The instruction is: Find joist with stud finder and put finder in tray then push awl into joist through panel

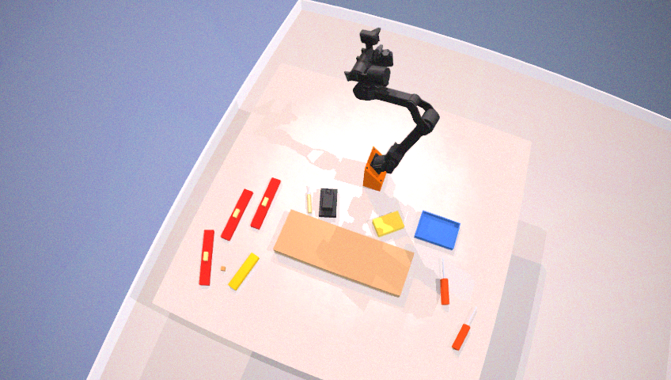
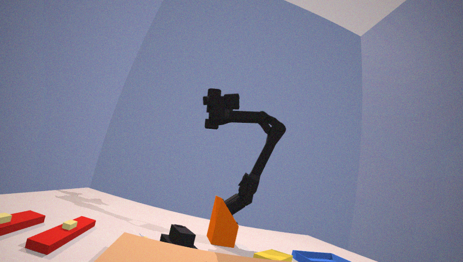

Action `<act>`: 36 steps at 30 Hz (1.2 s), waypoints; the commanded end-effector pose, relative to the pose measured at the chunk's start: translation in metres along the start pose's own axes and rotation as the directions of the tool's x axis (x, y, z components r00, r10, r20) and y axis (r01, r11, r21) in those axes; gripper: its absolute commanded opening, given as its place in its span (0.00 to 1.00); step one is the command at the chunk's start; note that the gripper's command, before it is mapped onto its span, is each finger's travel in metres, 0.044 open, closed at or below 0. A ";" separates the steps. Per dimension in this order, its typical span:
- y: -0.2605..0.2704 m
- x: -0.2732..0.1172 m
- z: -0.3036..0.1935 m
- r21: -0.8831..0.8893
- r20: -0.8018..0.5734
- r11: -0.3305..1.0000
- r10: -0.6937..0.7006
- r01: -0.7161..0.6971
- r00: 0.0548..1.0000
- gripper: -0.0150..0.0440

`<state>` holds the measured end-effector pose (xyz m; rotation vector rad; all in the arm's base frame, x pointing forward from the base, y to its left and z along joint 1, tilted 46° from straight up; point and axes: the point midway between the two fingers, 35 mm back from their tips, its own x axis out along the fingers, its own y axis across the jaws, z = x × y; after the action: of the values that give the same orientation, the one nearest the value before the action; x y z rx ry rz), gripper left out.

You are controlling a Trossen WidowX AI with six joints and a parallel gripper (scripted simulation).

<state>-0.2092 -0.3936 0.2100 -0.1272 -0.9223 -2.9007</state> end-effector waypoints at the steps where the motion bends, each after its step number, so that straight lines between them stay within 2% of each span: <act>1: 0.001 -0.001 -0.002 -0.002 -0.005 1.000 0.007 -0.007 1.000 0.98; 5: 0.024 -0.031 -0.035 -0.037 -0.115 0.987 0.149 -0.154 0.982 1.00; 9: 0.042 -0.075 -0.078 -0.053 -0.276 0.947 0.290 -0.316 0.916 1.00; 14: 0.048 -0.141 -0.130 -0.038 -0.496 0.879 0.397 -0.476 0.772 1.00; 18: 0.039 -0.194 -0.164 -0.014 -0.654 0.830 0.414 -0.558 0.633 1.00; 23: 0.013 -0.258 -0.196 0.004 -0.812 0.781 0.367 -0.625 0.453 1.00; 27: -0.020 -0.310 -0.215 0.004 -0.913 0.748 0.274 -0.663 0.303 1.00; 32: -0.076 -0.370 -0.226 -0.028 -0.987 0.725 0.087 -0.688 0.132 1.00; 36: -0.128 -0.409 -0.224 -0.094 -0.994 0.718 -0.100 -0.690 0.032 1.00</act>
<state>0.1380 -0.4376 -0.0579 1.0998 0.1577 -1.8739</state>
